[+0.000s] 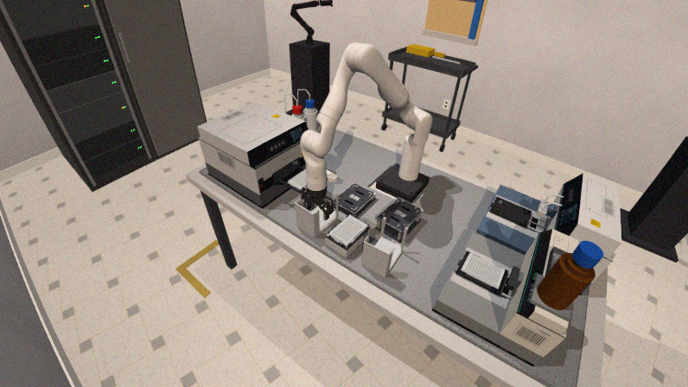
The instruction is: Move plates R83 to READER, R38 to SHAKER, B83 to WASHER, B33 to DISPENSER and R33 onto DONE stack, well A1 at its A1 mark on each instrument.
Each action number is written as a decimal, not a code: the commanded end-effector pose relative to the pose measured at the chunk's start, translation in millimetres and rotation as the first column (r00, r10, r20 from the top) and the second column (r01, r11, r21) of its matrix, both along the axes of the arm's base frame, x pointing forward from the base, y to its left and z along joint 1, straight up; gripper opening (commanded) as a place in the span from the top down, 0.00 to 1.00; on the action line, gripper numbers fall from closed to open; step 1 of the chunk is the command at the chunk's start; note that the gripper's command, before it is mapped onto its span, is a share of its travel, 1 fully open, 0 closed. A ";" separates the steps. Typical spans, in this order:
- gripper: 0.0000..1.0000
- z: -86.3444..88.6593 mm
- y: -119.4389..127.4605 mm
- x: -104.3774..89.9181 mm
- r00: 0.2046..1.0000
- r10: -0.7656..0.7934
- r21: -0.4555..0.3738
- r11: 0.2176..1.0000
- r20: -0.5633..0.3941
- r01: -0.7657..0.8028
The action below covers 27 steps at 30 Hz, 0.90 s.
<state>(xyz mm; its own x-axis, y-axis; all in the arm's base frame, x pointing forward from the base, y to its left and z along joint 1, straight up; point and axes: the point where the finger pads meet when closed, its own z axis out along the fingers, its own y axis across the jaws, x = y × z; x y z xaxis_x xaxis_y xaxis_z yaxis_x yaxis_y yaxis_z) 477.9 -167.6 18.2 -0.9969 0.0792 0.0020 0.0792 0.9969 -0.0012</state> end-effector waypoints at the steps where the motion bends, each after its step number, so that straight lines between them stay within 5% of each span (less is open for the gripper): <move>1: 0.00 -6.8 0.6 -1.0 1.000 -0.004 -0.002 1.000 -0.003 0.004; 27: 0.00 -9.7 0.4 -0.6 1.000 -0.003 -0.001 1.000 -0.002 0.003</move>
